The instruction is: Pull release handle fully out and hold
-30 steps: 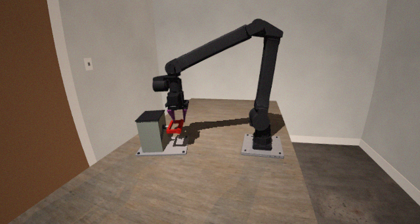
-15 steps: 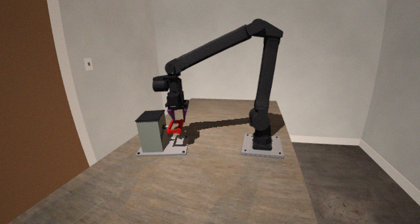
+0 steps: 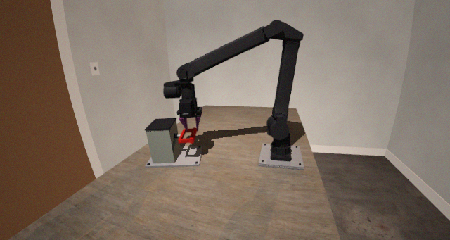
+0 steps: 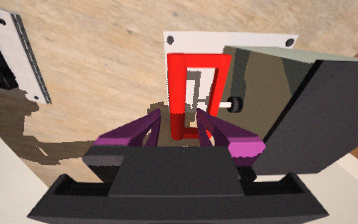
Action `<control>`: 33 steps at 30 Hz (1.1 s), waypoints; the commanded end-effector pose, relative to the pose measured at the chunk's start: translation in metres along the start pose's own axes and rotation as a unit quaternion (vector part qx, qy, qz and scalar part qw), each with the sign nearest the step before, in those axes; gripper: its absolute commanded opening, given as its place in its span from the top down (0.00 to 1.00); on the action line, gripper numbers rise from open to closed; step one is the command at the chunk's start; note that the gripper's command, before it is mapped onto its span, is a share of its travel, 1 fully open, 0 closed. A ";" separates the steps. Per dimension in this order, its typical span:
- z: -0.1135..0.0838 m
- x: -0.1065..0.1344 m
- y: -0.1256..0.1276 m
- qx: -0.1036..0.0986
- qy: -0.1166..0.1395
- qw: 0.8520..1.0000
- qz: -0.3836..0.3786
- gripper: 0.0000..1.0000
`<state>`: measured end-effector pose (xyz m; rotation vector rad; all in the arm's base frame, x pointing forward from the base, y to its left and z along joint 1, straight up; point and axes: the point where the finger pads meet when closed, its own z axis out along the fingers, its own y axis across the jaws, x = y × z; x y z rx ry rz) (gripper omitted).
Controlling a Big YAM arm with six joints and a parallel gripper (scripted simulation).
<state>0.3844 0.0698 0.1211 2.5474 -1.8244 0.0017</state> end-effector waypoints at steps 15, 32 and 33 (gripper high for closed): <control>-0.022 0.002 -0.023 0.032 0.003 0.999 -0.005 0.53; -0.022 0.002 -0.023 0.032 0.003 0.999 -0.005 0.53; -0.022 0.002 -0.023 0.032 0.003 0.999 -0.005 0.53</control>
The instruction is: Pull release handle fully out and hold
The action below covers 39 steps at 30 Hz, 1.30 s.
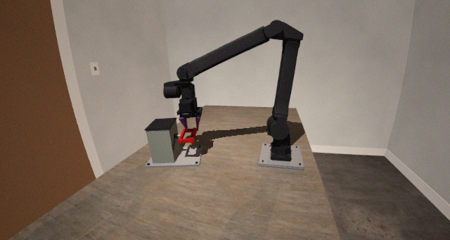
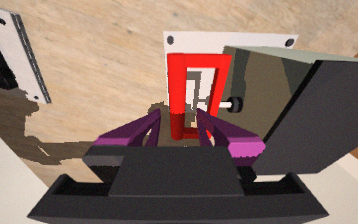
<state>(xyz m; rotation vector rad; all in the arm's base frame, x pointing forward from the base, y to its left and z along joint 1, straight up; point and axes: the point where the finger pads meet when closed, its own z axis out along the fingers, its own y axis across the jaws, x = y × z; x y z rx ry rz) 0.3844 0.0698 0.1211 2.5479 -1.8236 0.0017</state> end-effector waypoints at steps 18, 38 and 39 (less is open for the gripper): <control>-0.022 0.002 -0.023 0.032 0.003 0.999 -0.005 0.53; -0.019 0.003 -0.024 0.032 0.003 0.999 -0.005 0.53; -0.018 0.003 -0.024 0.032 0.003 0.999 -0.005 0.53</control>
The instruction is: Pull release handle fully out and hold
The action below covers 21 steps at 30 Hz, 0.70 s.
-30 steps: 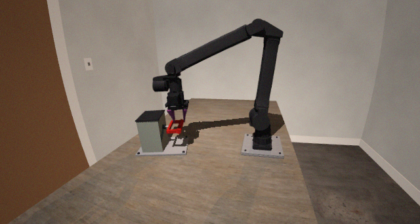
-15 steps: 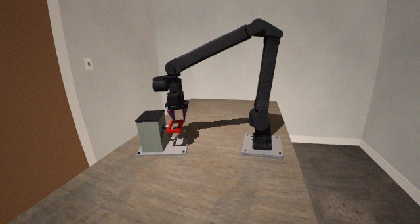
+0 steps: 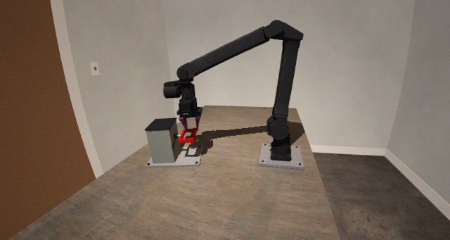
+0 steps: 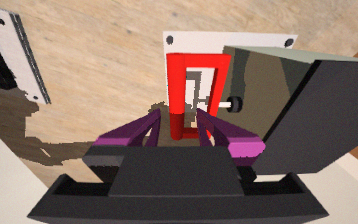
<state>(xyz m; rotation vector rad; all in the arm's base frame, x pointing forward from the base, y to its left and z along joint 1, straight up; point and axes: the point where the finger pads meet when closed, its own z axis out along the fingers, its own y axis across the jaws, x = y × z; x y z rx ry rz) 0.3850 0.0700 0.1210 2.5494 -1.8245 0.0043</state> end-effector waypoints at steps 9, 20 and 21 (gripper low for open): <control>-0.011 0.003 -0.024 0.031 0.003 1.000 -0.005 0.53; -0.003 0.003 -0.024 0.031 0.003 1.000 -0.005 0.53; -0.003 0.003 -0.024 0.031 0.003 1.000 -0.005 0.53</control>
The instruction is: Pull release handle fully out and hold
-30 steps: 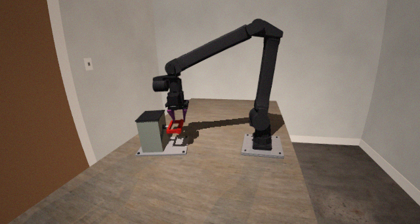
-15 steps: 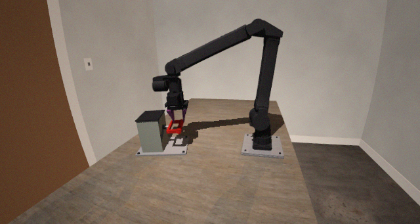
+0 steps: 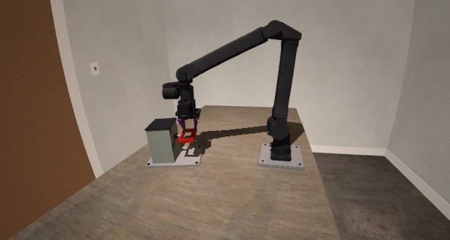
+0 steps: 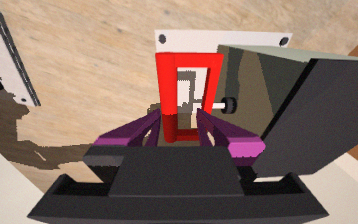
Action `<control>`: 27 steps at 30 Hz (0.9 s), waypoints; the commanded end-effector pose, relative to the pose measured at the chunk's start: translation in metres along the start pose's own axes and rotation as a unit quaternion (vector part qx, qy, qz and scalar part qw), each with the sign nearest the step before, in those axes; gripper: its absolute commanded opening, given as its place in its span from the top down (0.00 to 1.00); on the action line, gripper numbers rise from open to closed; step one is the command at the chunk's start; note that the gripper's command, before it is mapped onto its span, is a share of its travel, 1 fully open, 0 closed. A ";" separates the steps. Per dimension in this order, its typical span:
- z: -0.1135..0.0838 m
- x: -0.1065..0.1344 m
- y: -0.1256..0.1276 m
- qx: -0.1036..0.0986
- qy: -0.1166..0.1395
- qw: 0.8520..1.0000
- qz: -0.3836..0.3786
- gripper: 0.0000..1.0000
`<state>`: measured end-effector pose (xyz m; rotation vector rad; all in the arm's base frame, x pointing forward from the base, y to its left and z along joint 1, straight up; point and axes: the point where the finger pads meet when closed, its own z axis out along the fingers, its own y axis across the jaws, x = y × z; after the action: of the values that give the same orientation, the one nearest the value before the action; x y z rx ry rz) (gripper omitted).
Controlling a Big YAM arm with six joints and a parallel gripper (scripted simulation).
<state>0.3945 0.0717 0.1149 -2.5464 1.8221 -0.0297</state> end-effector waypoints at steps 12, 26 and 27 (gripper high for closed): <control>-0.002 0.001 -0.015 0.019 0.001 1.000 -0.005 0.53; 0.007 0.001 -0.009 0.013 0.000 1.000 -0.003 0.53; 0.009 0.001 -0.007 0.011 0.000 1.000 -0.003 0.53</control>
<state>0.3990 0.0726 0.1109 -2.5396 1.8171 -0.0421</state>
